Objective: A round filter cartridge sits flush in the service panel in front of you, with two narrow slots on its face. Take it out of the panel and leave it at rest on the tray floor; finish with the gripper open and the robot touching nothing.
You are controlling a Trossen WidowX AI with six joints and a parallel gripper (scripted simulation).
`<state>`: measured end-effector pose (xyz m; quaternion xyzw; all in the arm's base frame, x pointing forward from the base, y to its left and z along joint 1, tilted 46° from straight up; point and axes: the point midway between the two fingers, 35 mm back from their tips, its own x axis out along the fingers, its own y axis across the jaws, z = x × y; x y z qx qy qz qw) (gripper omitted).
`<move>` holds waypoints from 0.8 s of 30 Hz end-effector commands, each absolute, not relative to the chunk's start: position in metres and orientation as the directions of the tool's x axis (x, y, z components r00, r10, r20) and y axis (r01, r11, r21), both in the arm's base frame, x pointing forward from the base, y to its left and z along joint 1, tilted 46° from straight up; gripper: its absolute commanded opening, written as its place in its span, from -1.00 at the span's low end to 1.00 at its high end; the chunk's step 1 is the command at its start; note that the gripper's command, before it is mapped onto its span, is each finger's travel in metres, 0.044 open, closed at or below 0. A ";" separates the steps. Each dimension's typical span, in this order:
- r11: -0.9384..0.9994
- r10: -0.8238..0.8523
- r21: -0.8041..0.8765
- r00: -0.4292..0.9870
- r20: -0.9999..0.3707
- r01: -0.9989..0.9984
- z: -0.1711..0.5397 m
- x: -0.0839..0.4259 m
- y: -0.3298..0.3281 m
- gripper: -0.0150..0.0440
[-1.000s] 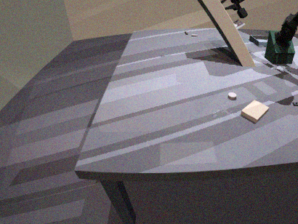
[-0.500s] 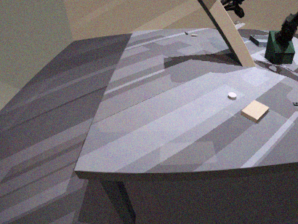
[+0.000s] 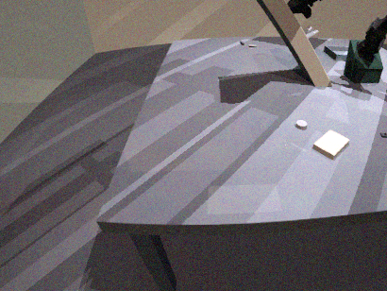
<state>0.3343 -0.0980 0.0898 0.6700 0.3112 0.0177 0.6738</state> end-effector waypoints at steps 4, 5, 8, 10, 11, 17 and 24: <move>0.411 0.440 0.875 0.785 -0.436 0.255 0.080 0.356 -0.086 -0.49; 0.436 0.440 0.868 0.785 -0.436 0.237 0.080 0.356 -0.086 -0.49; 0.508 0.440 0.842 0.785 -0.436 0.182 0.080 0.356 -0.086 -0.49; 0.537 0.440 0.829 0.785 -0.436 0.159 0.080 0.356 -0.086 -0.49; 0.540 0.440 0.827 0.785 -0.436 0.156 0.080 0.356 -0.086 -0.49; 0.434 0.440 0.869 0.785 -0.435 0.239 0.080 0.357 -0.085 -0.49; 0.417 0.440 0.874 0.785 -0.435 0.251 0.080 0.357 -0.085 -0.49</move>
